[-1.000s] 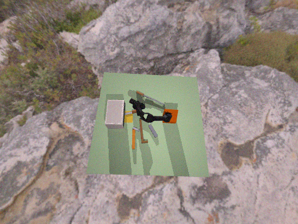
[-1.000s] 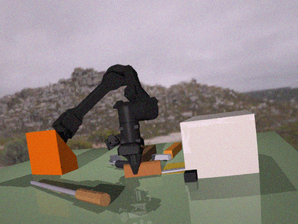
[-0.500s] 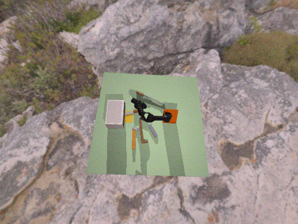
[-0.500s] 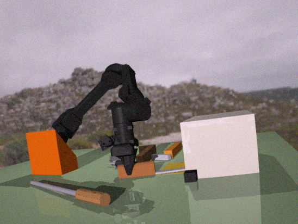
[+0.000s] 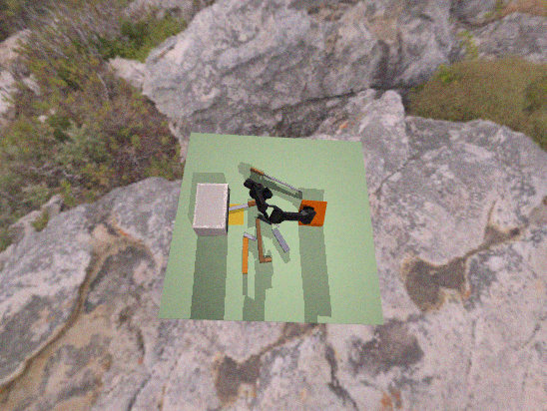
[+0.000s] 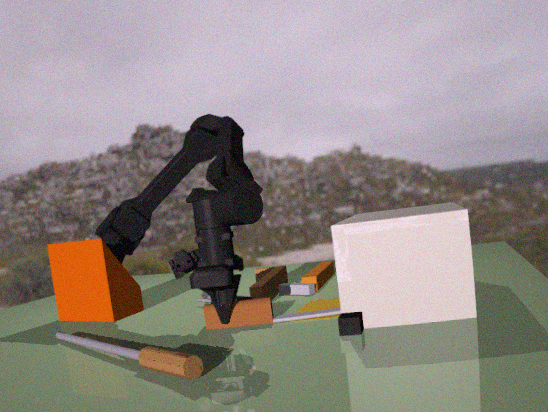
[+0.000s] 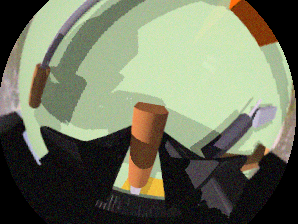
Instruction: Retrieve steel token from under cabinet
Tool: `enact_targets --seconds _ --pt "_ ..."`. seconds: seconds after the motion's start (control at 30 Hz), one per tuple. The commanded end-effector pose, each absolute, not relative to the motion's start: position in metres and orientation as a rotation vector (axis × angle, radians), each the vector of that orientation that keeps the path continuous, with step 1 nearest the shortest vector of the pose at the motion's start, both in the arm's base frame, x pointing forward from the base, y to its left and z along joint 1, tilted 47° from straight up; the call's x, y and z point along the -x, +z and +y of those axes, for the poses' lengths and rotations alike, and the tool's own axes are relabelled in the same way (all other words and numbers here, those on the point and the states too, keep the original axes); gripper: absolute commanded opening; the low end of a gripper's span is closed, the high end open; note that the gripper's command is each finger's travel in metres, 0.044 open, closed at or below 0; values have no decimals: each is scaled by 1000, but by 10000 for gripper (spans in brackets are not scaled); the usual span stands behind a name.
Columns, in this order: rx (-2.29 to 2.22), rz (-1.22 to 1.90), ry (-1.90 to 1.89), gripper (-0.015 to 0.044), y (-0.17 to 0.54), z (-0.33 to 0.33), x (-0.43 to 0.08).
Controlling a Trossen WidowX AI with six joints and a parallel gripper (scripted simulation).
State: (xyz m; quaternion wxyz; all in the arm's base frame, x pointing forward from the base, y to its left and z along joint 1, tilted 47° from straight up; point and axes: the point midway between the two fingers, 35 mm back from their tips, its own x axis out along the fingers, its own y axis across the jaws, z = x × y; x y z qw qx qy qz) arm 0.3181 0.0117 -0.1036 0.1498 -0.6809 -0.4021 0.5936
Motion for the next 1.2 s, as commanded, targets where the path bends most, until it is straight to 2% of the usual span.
enact_targets --seconds 0.0,1.17 --pt "1950 -1156 1708 0 -107 10 -309" --pt "1949 -1154 1712 0 -124 -9 -255"
